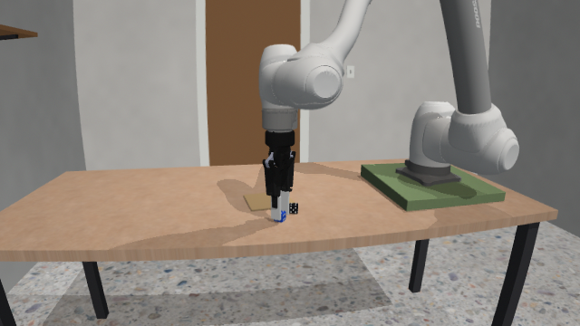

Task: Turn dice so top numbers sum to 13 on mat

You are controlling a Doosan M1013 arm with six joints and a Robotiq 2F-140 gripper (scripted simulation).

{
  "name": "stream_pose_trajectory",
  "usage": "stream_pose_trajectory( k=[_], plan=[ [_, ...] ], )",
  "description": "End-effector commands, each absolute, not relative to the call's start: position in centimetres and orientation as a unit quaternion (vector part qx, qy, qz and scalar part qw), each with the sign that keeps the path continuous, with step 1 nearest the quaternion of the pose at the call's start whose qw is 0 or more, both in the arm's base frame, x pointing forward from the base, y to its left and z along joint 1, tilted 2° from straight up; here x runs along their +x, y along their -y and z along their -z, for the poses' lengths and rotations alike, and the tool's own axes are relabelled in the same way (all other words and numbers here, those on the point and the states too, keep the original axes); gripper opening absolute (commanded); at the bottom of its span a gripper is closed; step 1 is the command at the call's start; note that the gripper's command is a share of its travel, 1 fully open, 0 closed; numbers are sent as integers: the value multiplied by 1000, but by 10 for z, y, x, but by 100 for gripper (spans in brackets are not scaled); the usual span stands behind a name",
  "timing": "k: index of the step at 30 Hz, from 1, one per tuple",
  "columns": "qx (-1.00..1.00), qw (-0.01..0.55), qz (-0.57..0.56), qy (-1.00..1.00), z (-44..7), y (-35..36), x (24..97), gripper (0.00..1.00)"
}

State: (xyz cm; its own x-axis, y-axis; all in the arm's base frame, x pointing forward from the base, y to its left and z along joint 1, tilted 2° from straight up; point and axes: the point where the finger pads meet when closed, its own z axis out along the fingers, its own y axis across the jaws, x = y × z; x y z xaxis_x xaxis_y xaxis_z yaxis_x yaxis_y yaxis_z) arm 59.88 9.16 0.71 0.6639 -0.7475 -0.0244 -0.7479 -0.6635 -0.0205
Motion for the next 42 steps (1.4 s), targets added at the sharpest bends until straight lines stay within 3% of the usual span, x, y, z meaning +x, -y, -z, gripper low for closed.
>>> stream_pose_trajectory(
  k=[1, 42],
  plan=[
    [-912, 14, -7, -410, -1, -92, 599, 25],
    [-912, 14, -7, -410, 2, -92, 599, 25]
  ],
)
